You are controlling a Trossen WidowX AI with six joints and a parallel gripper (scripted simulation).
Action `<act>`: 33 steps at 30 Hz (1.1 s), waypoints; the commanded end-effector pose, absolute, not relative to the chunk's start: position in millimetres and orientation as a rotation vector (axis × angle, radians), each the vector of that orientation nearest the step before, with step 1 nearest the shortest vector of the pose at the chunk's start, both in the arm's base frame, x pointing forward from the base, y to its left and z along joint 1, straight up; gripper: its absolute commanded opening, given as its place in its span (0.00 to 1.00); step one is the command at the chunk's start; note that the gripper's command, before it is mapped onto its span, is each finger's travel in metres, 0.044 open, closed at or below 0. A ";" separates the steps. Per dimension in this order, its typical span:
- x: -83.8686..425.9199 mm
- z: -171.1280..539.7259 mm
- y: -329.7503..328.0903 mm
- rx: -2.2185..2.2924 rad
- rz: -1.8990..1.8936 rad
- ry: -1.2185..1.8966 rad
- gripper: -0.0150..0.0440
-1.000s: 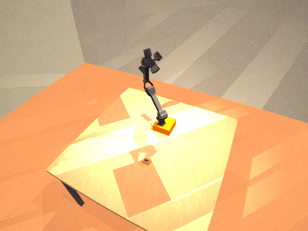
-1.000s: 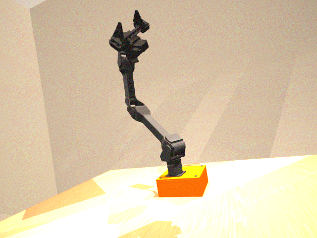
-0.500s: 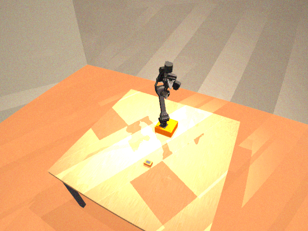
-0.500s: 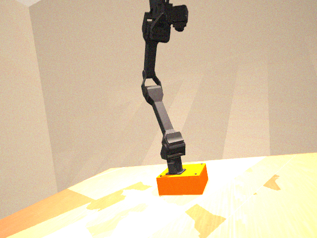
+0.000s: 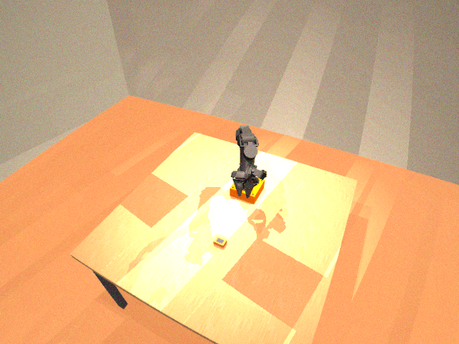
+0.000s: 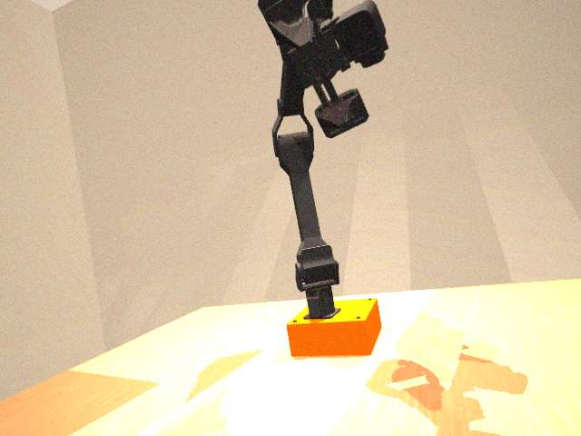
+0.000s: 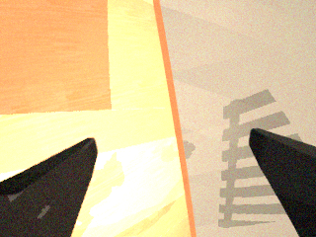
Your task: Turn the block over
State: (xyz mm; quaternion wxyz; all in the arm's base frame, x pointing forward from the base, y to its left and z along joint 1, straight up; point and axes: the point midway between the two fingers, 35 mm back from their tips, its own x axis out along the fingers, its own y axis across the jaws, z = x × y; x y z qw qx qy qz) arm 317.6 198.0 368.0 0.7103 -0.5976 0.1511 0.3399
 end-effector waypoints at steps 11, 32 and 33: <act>387.9 161.8 143.2 -0.482 0.422 1.204 1.00; 388.8 38.1 96.3 -0.081 0.085 1.525 1.00; 388.8 38.1 96.3 -0.081 0.085 1.525 1.00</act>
